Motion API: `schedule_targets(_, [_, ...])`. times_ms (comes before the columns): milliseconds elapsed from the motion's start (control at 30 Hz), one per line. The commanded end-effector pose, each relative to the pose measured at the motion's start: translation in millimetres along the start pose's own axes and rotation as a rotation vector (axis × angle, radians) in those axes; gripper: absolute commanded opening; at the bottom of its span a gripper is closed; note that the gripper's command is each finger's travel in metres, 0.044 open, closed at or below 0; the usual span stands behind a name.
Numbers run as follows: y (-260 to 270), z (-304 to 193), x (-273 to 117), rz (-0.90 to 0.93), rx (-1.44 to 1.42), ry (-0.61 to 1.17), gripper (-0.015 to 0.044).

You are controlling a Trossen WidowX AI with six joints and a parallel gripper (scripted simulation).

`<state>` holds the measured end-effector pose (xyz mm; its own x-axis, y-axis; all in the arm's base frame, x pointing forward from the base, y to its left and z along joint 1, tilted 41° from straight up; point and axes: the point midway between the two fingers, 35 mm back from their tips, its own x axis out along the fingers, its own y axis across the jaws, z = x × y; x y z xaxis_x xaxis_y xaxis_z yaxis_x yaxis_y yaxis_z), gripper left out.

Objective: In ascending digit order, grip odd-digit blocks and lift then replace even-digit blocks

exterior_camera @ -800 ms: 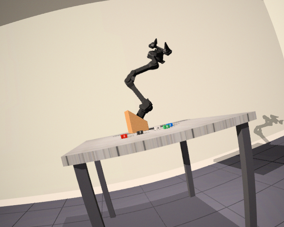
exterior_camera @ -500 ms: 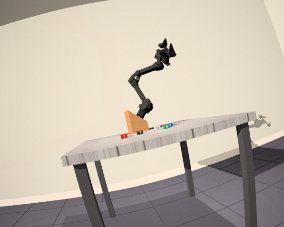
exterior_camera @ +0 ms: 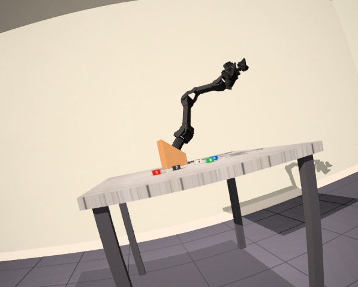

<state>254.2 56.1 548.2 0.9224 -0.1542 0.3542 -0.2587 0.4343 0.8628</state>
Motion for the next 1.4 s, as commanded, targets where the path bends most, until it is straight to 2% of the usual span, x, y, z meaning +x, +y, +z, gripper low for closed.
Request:
schedule_targets(0, [-47,-44,37,-0.109,-0.317,0.109,0.0400])
schedule_targets(367, [-196,-98,89,-0.381,-0.856,0.451,0.0400])
schedule_targets(700, [-350,-102,85,-0.610,-1.105,0.882,0.0400])
schedule_targets(1033, [-490,-80,25,-0.753,-1.065,1.393,0.0400])
schedule_targets(1367, [-587,-53,-86,-0.700,-0.635,1.846,0.0400])
